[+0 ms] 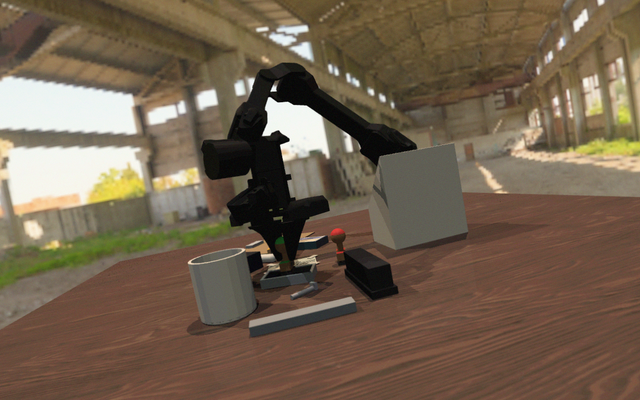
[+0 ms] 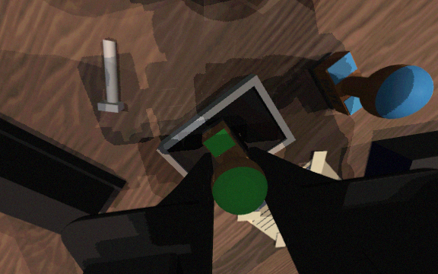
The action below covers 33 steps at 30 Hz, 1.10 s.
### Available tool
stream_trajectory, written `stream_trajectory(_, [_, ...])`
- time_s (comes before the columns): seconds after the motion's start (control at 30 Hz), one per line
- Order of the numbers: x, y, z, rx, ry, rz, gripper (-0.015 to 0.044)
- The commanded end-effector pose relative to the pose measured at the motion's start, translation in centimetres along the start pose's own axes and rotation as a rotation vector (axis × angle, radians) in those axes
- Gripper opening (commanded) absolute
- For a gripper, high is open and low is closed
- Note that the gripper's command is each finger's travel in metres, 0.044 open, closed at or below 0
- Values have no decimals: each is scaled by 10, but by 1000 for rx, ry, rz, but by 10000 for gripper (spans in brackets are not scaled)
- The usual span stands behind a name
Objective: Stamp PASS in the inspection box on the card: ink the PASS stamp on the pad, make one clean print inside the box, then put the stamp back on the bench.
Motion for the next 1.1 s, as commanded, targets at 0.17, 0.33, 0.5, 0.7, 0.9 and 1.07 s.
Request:
stream_trajectory(0.17, [0, 0, 3, 2, -4, -1, 0])
stream_trajectory(0.33, [0, 0, 1, 2, -4, -1, 0])
stream_trajectory(0.5, [0, 0, -1, 2, -4, -1, 0])
stream_trajectory(0.7, [0, 0, -4, 2, -4, -1, 0])
stream_trajectory(0.9, [0, 1, -7, 2, -4, -1, 0])
stream_trajectory(1.07, [0, 1, -9, 2, -4, -1, 0])
Point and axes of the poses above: the point midway between the two fingers, 35 mm back from their tips, its own z axis out along the fingers, its own x axis across the jaws, y = z × x, the point moved 6 cm from there along -z, back along the fingers, and after that the axes turned 13 degrees about z, right-handed, at the moved point
